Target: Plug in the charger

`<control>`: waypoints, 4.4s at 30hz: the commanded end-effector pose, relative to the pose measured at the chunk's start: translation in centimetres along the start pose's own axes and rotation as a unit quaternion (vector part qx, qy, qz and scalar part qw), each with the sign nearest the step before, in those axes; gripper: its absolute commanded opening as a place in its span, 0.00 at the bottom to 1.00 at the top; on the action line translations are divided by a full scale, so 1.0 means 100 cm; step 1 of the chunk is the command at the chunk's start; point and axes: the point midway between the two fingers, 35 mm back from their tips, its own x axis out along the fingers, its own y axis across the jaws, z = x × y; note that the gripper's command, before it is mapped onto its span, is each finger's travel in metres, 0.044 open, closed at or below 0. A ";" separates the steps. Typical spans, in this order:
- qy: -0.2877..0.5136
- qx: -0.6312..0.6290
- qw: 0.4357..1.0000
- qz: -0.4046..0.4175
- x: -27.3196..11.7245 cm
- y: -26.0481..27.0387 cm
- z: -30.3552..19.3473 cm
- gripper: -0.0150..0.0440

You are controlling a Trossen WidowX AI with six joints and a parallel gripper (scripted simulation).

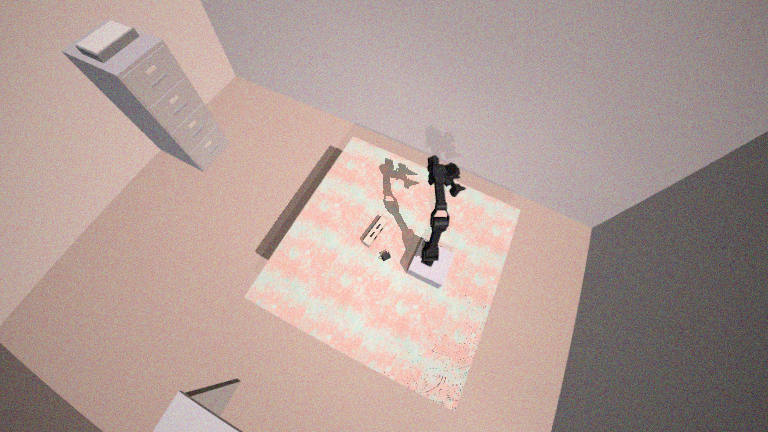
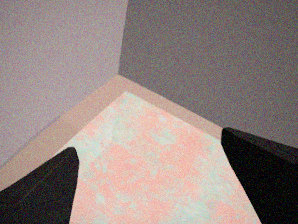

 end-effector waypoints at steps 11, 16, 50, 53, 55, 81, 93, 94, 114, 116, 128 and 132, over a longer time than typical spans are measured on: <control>0.027 -0.107 0.992 0.066 -0.027 0.029 -0.040 1.00; 0.037 -0.164 0.981 0.101 -0.042 0.041 -0.063 1.00; 0.039 -0.530 0.783 0.322 -0.152 0.062 -0.227 1.00; 0.034 -0.558 0.757 0.339 -0.162 0.059 -0.241 1.00; 0.030 -0.576 0.738 0.350 -0.168 0.056 -0.251 1.00; -0.040 -0.766 0.449 0.459 -0.225 -0.008 -0.368 1.00; -0.083 -0.820 0.288 0.487 -0.235 -0.054 -0.415 1.00; -0.087 -0.824 0.274 0.489 -0.236 -0.058 -0.418 1.00; -0.162 -0.850 -0.011 0.501 -0.228 -0.140 -0.478 1.00; -0.169 -0.848 -0.040 0.500 -0.227 -0.148 -0.483 1.00; -0.174 -0.847 -0.061 0.499 -0.223 -0.152 -0.493 1.00; -0.174 -0.847 -0.061 0.499 -0.220 -0.151 -0.499 1.00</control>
